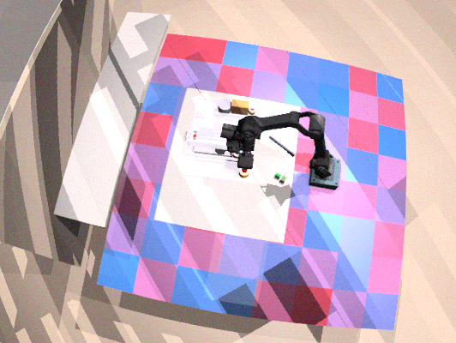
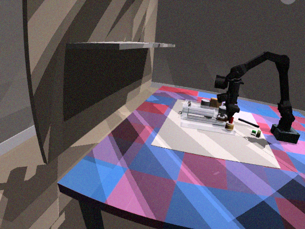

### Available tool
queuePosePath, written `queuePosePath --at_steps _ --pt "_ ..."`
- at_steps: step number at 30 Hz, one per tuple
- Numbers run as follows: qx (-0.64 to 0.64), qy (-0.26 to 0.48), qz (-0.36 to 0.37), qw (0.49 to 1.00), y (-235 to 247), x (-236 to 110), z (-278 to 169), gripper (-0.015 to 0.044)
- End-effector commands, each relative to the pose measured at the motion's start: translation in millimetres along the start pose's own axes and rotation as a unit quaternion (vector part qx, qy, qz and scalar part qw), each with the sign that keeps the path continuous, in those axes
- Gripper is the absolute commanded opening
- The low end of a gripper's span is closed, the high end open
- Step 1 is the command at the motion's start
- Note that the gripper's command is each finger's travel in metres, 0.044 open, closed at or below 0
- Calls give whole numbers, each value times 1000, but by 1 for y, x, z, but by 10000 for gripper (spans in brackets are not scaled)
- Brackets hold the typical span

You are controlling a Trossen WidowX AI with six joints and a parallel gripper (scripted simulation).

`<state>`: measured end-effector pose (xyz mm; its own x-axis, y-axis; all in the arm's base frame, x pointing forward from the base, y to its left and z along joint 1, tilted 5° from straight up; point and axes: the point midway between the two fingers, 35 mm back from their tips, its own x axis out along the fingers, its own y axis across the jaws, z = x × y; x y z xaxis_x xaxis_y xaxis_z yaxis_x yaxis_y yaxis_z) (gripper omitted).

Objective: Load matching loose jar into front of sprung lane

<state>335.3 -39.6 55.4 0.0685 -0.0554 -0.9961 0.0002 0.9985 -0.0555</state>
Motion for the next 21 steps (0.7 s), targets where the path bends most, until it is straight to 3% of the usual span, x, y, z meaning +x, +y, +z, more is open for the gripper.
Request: queuePosePath --at_steps 1,21 --pt "2 -12 0 1000 0 0 6 0" --pt "2 -12 0 1000 0 7 4 0"
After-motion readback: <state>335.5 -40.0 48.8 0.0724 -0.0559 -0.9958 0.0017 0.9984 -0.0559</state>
